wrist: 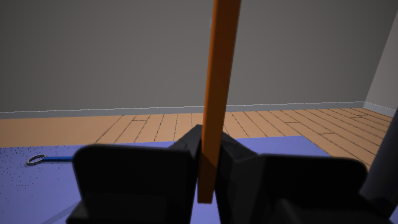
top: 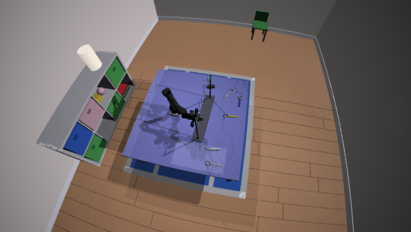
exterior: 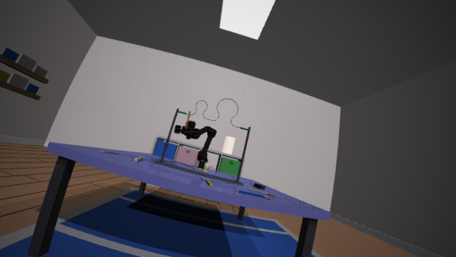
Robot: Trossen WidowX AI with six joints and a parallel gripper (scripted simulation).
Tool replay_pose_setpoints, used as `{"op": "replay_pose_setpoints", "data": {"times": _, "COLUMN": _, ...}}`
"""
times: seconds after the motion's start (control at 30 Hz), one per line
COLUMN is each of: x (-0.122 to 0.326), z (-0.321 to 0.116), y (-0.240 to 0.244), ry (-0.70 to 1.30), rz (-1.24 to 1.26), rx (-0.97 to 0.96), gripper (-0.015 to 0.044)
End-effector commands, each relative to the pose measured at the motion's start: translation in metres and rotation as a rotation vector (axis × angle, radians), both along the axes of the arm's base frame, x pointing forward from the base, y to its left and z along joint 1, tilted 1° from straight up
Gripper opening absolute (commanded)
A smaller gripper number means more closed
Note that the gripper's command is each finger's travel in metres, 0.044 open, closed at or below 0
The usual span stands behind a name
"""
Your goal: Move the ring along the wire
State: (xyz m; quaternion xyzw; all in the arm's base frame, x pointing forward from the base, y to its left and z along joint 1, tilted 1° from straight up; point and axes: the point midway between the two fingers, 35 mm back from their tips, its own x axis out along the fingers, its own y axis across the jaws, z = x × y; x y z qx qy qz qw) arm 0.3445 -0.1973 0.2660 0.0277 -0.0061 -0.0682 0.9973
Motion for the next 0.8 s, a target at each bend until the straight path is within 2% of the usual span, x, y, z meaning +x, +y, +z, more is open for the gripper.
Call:
{"op": "replay_pose_setpoints", "data": {"times": 0.0, "x": 0.001, "z": -0.003, "y": 0.010, "ry": 0.000, "rz": 0.000, "rx": 0.049, "gripper": -0.0150}}
{"op": "replay_pose_setpoints", "data": {"times": 0.53, "x": 0.007, "z": 0.009, "y": 0.057, "ry": -0.036, "rz": 0.003, "rx": 0.332, "gripper": -0.0150}}
{"op": "replay_pose_setpoints", "data": {"times": 0.77, "x": -0.001, "z": 0.020, "y": 0.080, "ry": 0.035, "rz": 0.034, "rx": 0.492, "gripper": -0.0150}}
